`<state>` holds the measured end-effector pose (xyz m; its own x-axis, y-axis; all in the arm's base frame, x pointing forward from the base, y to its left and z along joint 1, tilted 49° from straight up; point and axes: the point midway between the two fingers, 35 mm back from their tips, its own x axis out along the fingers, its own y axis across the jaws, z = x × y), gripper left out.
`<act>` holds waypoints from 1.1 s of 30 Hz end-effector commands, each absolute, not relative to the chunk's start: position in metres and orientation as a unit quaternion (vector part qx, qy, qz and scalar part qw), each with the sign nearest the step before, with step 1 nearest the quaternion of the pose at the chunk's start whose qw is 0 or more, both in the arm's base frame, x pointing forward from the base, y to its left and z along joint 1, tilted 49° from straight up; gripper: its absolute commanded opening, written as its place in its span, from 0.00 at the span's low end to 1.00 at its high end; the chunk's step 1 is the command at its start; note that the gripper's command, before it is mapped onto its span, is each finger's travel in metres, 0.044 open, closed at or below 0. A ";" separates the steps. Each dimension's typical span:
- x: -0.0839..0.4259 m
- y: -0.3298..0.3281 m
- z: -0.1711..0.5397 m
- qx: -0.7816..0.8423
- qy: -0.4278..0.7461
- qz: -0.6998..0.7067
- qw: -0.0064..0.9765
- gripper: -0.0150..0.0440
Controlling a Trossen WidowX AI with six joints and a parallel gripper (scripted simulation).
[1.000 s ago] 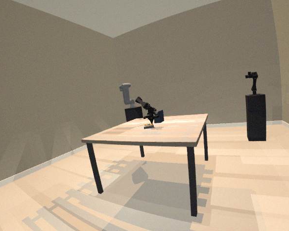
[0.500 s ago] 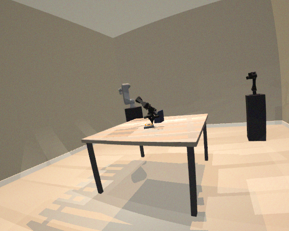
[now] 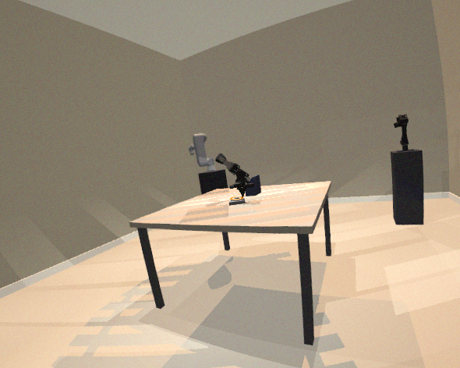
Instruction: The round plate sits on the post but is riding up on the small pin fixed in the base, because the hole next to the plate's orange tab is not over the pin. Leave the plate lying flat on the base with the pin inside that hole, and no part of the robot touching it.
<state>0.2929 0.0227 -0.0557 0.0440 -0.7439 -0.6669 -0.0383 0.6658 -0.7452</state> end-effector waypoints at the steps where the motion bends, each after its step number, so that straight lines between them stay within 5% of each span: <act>1: 0.286 0.020 -0.055 -0.308 0.640 -0.271 0.651 0.25; 33: 0.262 0.003 -0.030 -0.308 0.640 -0.271 0.650 0.25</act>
<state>0.2636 0.0070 -0.0333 0.0371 -0.7418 -0.6695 -0.0395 0.6684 -0.7428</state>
